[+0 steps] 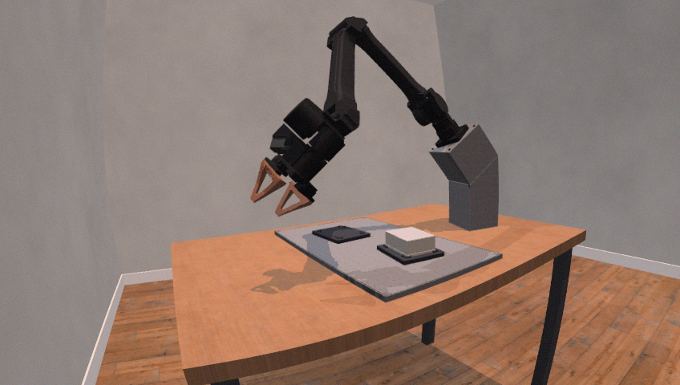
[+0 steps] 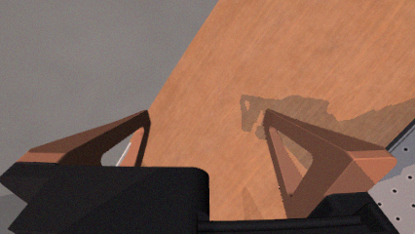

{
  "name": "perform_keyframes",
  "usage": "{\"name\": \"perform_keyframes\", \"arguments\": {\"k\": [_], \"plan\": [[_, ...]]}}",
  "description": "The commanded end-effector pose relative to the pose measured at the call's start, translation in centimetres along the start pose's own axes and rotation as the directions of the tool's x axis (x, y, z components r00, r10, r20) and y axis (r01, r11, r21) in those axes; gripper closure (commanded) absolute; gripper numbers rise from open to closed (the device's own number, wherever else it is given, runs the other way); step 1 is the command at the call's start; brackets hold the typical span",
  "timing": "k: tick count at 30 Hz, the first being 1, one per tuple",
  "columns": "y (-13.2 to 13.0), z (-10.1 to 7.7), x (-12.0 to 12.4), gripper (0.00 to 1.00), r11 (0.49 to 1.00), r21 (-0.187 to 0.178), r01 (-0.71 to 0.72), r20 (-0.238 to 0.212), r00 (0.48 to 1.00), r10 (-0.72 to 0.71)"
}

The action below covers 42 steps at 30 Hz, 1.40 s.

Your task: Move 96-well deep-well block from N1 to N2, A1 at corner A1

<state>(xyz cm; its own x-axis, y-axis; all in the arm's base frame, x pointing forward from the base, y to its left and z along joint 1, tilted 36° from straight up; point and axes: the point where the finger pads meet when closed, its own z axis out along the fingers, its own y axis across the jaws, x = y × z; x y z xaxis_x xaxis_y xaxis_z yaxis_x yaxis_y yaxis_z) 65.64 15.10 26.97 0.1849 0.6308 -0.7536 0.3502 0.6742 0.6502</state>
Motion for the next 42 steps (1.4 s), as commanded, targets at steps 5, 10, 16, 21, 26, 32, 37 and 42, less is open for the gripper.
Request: {"name": "perform_keyframes", "arguments": {"k": [5, 10, 16, 21, 26, 32, 37, 42], "plan": [[0.5, -0.2, -0.4, 0.00, 1.000, -0.008, -0.008, 0.004, 1.000, 0.008], [0.5, -0.2, -0.4, 0.00, 1.000, -0.008, -0.008, 0.004, 1.000, 0.008], [0.5, -0.2, -0.4, 0.00, 1.000, -0.008, -0.008, 0.004, 1.000, 0.008], [0.7, -2.4, 0.2, 0.00, 0.992, -0.033, 0.122, -0.037, 0.992, -0.123], [-0.8, -3.3, 1.5, 0.00, 0.960, -0.038, 0.277, -0.082, 0.957, -0.279], [-2.5, -4.2, 2.8, 0.00, 0.890, -0.060, 0.451, -0.135, 0.880, -0.455], [-3.6, -4.8, 3.6, 0.00, 0.843, -0.077, 0.532, -0.160, 0.828, -0.537], [-5.5, -5.9, 4.8, 0.00, 0.749, -0.116, 0.652, -0.197, 0.724, -0.661]]}}
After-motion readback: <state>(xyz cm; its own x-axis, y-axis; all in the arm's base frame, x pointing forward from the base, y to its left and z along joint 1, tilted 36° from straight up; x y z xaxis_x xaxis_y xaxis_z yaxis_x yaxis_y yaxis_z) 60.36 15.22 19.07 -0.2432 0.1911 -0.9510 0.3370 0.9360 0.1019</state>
